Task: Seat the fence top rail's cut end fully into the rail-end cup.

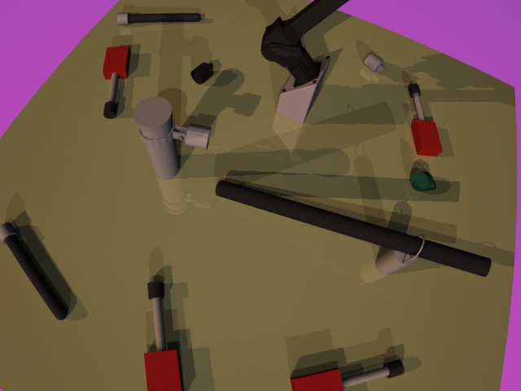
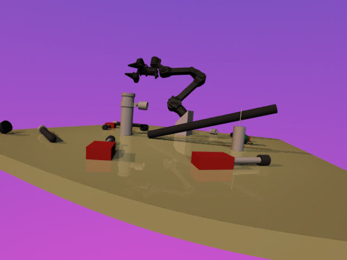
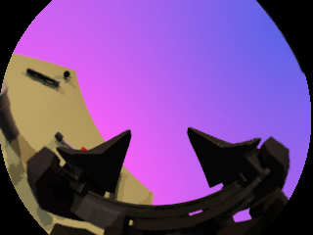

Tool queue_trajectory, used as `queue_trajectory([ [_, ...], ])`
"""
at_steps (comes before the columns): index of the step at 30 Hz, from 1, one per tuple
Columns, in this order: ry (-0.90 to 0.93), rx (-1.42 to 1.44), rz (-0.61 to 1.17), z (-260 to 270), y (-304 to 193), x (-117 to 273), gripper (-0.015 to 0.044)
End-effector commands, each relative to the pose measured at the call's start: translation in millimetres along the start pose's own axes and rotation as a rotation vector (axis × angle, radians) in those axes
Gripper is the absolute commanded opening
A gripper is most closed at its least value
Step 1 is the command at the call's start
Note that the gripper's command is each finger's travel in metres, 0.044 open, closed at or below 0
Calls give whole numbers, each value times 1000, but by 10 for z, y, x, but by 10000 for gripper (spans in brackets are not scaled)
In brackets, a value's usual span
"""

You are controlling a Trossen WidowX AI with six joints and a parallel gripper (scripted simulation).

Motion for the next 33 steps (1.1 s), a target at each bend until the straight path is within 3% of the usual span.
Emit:
queue_trajectory([
  [1,3,-7,-1,7,-1,-6,426],
  [10,296,-445,-28,660,90,-430,440],
  [20,742,-724,-25,1644,699,-529,440],
  [26,1101,-814,30,2306,1403,-222,440],
  [33,1452,-764,109,2791,2257,552,440],
])
Point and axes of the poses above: the point midway between the two fingers, 35 mm back from their tips, its own x axis back along the fingers, its own z axis across the jaws, y = z × x, the point moved 1 cm from there along x, back along the fingers, and after that the axes turned 5 degrees about x, right-handed, at the moved point
